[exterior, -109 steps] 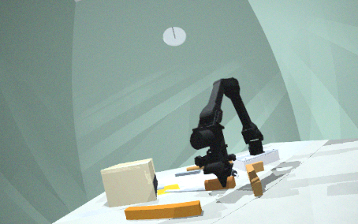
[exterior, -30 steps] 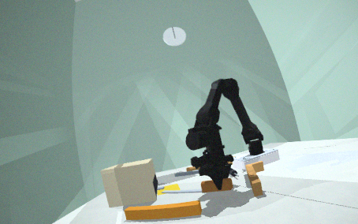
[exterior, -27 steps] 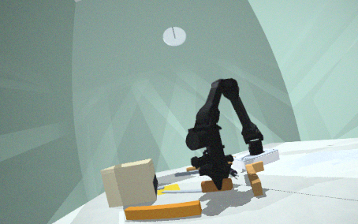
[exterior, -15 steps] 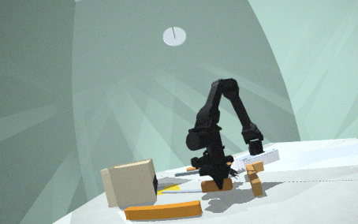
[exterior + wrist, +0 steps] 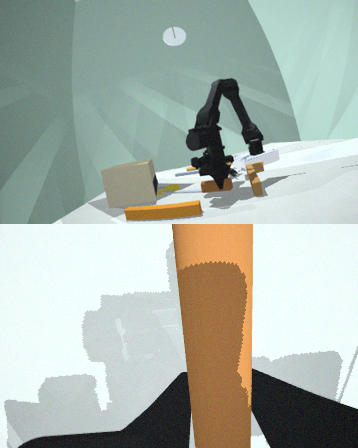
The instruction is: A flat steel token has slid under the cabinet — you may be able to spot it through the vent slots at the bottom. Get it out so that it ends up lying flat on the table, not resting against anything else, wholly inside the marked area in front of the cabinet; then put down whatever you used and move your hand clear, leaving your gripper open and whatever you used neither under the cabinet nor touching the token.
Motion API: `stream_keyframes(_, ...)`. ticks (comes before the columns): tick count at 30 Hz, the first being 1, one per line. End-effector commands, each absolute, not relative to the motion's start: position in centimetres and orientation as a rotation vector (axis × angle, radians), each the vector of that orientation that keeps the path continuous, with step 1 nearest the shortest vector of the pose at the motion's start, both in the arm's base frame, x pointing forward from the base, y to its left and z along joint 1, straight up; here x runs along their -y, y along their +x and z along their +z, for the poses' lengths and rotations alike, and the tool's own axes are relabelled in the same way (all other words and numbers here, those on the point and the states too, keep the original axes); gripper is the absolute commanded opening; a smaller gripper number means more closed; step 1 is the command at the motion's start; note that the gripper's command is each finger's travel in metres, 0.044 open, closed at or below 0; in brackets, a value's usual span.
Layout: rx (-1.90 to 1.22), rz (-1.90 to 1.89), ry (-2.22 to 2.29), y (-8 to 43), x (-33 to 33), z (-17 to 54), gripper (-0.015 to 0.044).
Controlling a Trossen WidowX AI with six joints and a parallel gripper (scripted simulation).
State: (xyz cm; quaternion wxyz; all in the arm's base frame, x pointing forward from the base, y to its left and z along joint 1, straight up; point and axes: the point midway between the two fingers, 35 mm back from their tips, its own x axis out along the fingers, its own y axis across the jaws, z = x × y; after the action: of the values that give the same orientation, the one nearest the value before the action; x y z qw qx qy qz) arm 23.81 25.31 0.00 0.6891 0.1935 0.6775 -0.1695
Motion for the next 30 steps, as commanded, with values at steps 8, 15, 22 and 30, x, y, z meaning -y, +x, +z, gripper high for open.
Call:
stream_keyframes(8,-1.514,-0.376,0.428,25.1,-24.7,0.0,0.0000)
stream_keyframes(15,-1.514,-0.376,0.425,26.1,-24.1,0.0,0.0000)
stream_keyframes(22,-1.513,-0.376,0.424,27.2,-23.4,0.1,0.0000)
stream_keyframes(30,-1.512,-0.376,0.423,28.5,-22.7,0.1,0.0000)
